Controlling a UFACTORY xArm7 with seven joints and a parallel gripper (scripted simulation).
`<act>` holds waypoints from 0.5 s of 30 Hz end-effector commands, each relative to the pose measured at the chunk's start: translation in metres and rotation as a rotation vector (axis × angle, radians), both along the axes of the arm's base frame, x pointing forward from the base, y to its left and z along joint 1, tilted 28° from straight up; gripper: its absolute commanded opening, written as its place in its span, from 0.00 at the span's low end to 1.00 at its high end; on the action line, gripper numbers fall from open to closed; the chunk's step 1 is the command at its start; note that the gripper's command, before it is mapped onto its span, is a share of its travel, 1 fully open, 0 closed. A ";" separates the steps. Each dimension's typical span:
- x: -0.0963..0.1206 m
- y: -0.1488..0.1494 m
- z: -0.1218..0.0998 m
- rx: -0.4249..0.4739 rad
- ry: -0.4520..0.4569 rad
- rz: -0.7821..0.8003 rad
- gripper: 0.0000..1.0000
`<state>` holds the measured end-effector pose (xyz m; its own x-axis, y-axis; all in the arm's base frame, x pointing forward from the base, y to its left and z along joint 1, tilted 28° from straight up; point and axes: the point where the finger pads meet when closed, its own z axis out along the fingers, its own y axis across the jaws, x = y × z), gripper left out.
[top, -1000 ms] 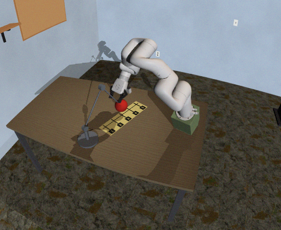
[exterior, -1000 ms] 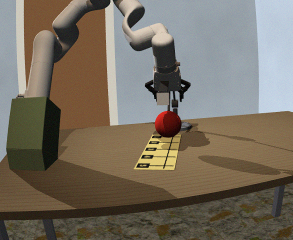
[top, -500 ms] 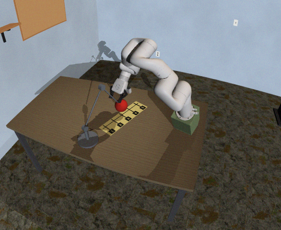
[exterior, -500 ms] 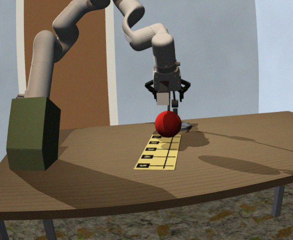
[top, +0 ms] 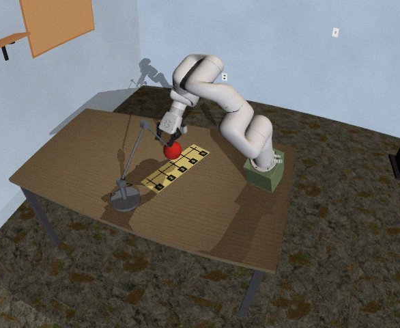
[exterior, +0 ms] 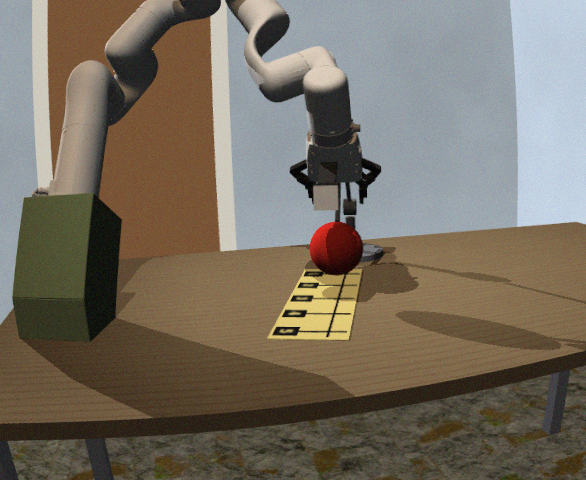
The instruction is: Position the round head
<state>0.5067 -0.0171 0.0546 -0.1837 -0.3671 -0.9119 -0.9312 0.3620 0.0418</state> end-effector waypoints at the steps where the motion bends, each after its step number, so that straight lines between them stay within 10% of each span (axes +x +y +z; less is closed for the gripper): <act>1: -0.002 -0.009 0.005 -0.002 -0.003 -0.002 1.00; 15: -0.020 -0.057 0.028 -0.002 -0.003 -0.002 1.00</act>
<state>0.4908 -0.0605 0.0749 -0.1843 -0.3673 -0.9117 -0.9307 0.3633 0.0417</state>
